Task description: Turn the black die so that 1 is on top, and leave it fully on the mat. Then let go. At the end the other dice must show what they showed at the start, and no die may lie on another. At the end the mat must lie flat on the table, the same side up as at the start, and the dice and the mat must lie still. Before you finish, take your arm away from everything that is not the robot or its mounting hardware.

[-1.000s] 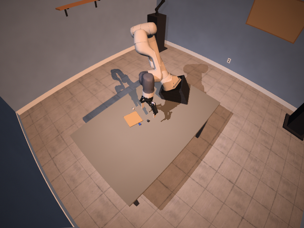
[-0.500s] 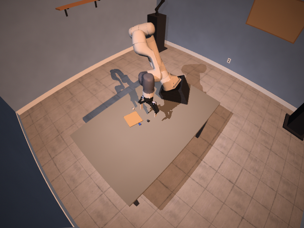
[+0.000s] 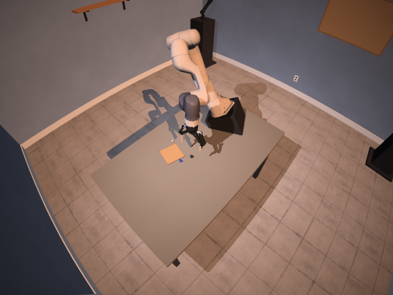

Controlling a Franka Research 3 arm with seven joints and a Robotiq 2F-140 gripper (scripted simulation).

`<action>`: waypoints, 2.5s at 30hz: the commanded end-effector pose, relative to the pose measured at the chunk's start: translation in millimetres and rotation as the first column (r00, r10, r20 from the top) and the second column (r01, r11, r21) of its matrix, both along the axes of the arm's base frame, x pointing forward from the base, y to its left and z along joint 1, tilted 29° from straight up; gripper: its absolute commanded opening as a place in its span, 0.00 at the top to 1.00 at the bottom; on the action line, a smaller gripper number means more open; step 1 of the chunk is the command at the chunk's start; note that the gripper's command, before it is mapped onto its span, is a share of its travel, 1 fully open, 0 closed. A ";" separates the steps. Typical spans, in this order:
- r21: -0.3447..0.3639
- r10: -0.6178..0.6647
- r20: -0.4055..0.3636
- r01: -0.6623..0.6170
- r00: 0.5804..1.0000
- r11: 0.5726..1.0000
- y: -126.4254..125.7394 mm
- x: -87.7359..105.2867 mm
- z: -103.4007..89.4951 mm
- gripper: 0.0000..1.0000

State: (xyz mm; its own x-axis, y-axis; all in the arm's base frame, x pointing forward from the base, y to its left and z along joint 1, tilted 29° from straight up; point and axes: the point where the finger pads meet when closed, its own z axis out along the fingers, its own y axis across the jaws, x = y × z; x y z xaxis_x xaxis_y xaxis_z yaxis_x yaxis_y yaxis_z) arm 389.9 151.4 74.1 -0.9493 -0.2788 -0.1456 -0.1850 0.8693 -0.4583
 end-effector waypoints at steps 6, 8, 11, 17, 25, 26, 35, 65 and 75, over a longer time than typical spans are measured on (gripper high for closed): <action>-0.003 0.011 -0.004 -0.011 1.000 1.000 0.7 0.4 0.6 0.00; -0.003 0.011 -0.004 -0.011 1.000 1.000 0.7 0.4 0.6 0.00; -0.005 0.016 -0.006 -0.016 1.000 1.000 0.8 0.5 0.8 0.00; -0.026 0.127 -0.053 -0.128 0.991 0.991 2.9 2.1 4.0 0.00; -0.046 0.257 -0.113 -0.264 0.960 0.963 5.3 3.8 7.5 0.00; -0.049 0.283 -0.125 -0.291 0.951 0.955 5.8 4.2 8.2 0.00; -0.059 0.389 -0.178 -0.404 0.904 0.913 7.6 5.5 10.8 0.00; -0.043 0.707 -0.381 -0.775 0.596 0.631 13.3 9.4 18.2 0.00; -0.019 0.767 -0.440 -0.859 0.466 0.511 14.6 10.2 19.6 0.00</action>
